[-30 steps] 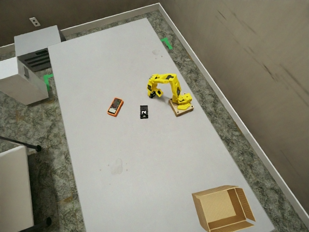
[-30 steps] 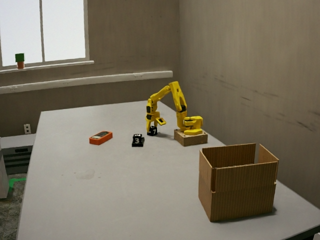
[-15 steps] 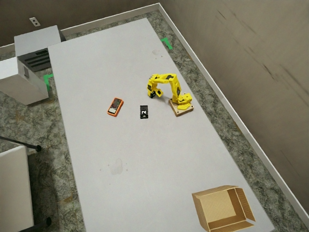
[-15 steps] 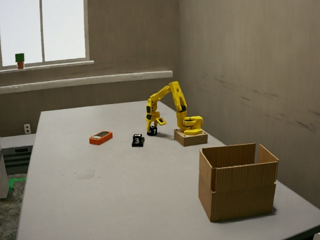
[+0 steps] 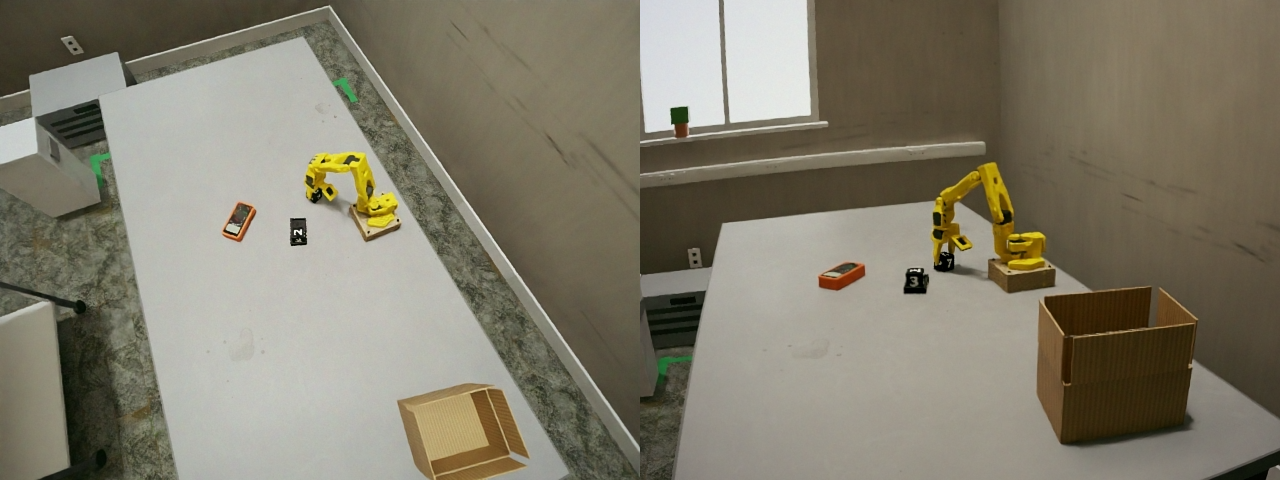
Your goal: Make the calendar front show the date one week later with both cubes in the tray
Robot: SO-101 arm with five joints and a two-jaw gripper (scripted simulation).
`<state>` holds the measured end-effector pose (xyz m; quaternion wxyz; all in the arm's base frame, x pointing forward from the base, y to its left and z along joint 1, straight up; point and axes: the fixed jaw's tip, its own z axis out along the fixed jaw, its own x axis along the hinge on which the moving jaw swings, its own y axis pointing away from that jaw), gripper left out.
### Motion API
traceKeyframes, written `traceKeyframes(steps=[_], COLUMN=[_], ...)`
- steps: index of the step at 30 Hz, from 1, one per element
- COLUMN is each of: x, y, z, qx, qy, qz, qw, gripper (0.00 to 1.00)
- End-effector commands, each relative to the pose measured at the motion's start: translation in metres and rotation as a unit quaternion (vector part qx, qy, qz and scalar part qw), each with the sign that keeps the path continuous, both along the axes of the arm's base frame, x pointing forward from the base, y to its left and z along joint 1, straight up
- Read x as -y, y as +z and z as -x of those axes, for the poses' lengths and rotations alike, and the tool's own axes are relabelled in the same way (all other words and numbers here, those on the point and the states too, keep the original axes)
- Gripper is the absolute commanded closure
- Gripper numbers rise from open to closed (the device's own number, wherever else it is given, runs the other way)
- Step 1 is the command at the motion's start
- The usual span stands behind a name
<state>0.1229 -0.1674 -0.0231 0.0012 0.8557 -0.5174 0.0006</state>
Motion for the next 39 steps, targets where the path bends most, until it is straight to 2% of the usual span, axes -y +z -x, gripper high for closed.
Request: traceKeyframes(steps=[1,6,17,26,28,34,39], x=[-0.003,-0.003,-0.003,0.0,0.0,0.0,-0.001], y=[-0.002,-0.002,0.0,0.023,0.023,0.04,0.048], z=[-0.001,-0.001,-0.001,0.0,0.0,0.002,0.003], qx=[-0.003,-0.003,-0.003,-0.003,-0.003,-0.003,-0.003], qy=[0.001,0.001,0.001,0.001,0.001,0.001,0.001], qz=[-0.005,-0.005,-0.005,-0.005,-0.005,-0.005,-0.005], qw=[1.0,1.0,1.0,1.0,1.0,1.0,1.0], gripper=[0.97,1.0,1.0,1.0,1.0,1.0,1.0])
